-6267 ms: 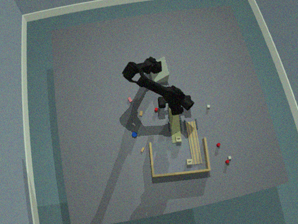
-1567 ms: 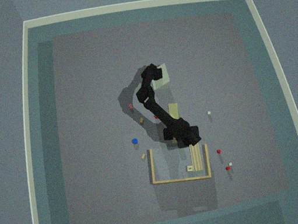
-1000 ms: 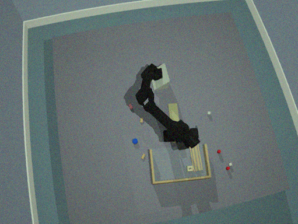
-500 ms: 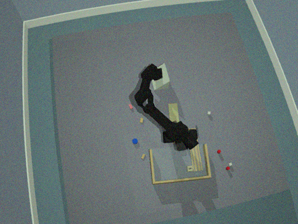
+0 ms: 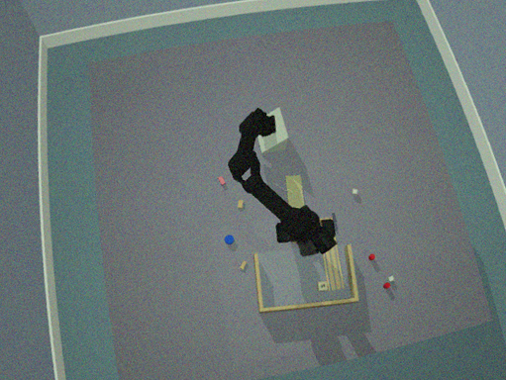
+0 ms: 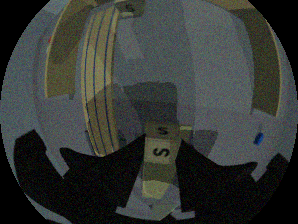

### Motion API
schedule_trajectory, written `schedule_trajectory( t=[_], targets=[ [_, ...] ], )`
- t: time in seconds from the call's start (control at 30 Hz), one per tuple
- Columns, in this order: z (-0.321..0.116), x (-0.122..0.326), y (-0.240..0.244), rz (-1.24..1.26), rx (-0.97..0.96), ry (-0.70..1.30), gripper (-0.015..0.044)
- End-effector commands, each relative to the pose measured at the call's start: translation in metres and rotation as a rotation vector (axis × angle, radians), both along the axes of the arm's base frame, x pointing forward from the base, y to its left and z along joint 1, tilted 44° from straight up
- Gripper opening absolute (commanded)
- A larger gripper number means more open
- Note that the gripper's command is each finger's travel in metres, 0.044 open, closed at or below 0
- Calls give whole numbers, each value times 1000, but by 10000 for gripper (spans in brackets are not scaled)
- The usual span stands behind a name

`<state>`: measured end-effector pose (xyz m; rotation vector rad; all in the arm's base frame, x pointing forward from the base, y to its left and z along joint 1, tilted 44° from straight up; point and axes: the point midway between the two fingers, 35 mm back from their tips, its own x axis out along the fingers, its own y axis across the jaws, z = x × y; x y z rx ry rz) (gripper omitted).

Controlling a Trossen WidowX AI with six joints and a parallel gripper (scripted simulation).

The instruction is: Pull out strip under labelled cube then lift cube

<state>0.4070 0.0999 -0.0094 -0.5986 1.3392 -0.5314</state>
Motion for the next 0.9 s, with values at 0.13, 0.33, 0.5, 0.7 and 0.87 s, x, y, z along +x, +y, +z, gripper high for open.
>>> schedule_trajectory(
  t=[0.13,0.33,0.5,0.7,0.87],
  targets=[
    [2,-3,1,0,0,0,0],
    [15,-29,9,1,-1,3,0],
    [26,-53,13,2,-3,6,0],
    [31,-65,15,2,-5,7,0],
    [31,-73,13,2,-5,7,0]
  ],
)
